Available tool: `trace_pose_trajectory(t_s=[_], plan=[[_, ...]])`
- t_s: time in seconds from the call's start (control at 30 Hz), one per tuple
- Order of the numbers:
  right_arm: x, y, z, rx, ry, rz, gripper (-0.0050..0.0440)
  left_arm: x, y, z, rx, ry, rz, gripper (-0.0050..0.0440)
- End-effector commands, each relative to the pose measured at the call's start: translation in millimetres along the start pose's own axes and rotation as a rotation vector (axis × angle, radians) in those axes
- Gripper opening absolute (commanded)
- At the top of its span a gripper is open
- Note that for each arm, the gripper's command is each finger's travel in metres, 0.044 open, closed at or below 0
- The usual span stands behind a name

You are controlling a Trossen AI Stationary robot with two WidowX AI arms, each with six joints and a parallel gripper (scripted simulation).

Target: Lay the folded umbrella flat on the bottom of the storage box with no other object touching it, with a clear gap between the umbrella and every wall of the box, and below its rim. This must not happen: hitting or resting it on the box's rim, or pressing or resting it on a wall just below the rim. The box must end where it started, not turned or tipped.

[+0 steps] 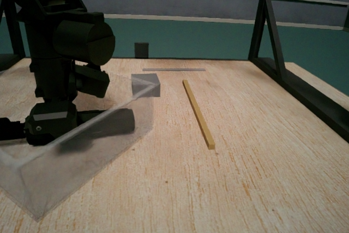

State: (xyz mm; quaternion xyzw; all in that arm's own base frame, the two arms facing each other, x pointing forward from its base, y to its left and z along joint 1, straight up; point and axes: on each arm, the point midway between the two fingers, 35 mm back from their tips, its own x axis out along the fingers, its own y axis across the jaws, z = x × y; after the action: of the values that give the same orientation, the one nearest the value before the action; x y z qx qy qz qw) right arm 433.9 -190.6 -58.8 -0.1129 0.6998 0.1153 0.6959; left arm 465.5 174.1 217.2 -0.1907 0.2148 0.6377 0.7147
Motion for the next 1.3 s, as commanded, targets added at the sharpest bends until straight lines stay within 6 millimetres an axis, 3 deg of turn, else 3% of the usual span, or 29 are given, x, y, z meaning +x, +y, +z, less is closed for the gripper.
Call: trace_pose_trajectory(t_s=[0.0,0.03,0.07,0.47,0.53,0.7,0.93,1.03,1.23,1.27], plan=[[-12,-4,5,0.000,-0.024,-0.024,-0.0050,-7,2,11,-0.026,-0.008,-0.016,0.0400],[-12,-4,5,0.000,-0.024,-0.024,-0.0050,-7,2,11,-0.026,-0.008,-0.016,0.0400],[-12,-4,5,0.000,-0.024,-0.024,0.0024,-7,2,11,-0.026,-0.008,-0.016,0.0400],[-12,-4,5,0.000,-0.024,-0.024,0.0312,-7,2,11,-0.026,-0.008,-0.016,0.0400],[-12,-4,5,0.000,-0.024,-0.024,0.0312,-7,2,11,-0.026,-0.008,-0.016,0.0400],[-12,-4,5,0.000,-0.024,-0.024,0.0432,-7,2,11,-0.026,-0.008,-0.016,0.0400],[-12,-4,5,0.000,-0.024,-0.024,0.0440,-7,2,11,-0.026,-0.008,-0.016,0.0400],[-32,-8,9,0.000,-0.045,-0.043,0.0440,-7,2,11,-0.026,-0.008,-0.016,0.0400],[-39,-7,8,0.000,-0.045,-0.043,0.0440,-7,2,11,-0.026,-0.008,-0.016,0.0400],[-42,-7,8,0.000,-0.045,-0.043,0.0420,-7,2,11,-0.026,-0.008,-0.016,0.0400]])
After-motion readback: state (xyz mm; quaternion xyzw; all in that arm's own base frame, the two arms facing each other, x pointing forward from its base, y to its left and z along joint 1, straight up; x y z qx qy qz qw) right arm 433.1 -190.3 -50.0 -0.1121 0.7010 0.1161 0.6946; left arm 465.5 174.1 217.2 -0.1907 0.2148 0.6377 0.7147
